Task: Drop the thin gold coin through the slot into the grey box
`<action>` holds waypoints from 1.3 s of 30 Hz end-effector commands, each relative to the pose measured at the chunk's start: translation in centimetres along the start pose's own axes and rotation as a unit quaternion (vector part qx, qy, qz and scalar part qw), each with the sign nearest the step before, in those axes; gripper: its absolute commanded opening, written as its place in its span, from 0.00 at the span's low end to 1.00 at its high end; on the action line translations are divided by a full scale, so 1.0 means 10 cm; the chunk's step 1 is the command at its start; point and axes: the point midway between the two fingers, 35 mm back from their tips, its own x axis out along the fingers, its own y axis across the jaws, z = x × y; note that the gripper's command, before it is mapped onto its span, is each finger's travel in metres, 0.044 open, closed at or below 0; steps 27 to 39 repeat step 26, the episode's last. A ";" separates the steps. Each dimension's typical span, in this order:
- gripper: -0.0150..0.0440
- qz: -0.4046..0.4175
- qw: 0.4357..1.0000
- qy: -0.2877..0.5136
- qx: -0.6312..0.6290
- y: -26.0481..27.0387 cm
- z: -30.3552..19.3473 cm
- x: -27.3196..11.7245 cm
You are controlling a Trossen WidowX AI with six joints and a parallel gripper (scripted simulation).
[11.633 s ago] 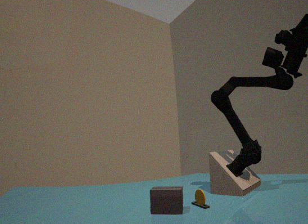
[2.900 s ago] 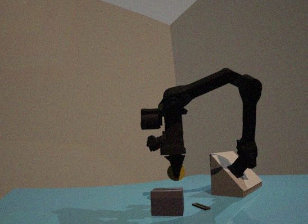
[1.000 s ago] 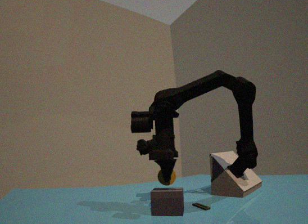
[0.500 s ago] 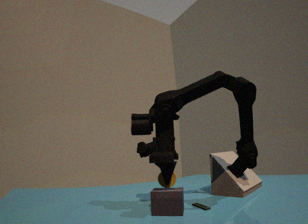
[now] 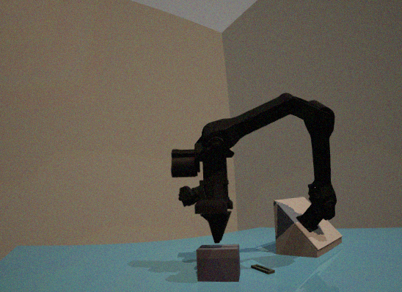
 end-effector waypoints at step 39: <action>1.00 0.000 1.000 0.004 0.002 -0.01 -0.04 -0.61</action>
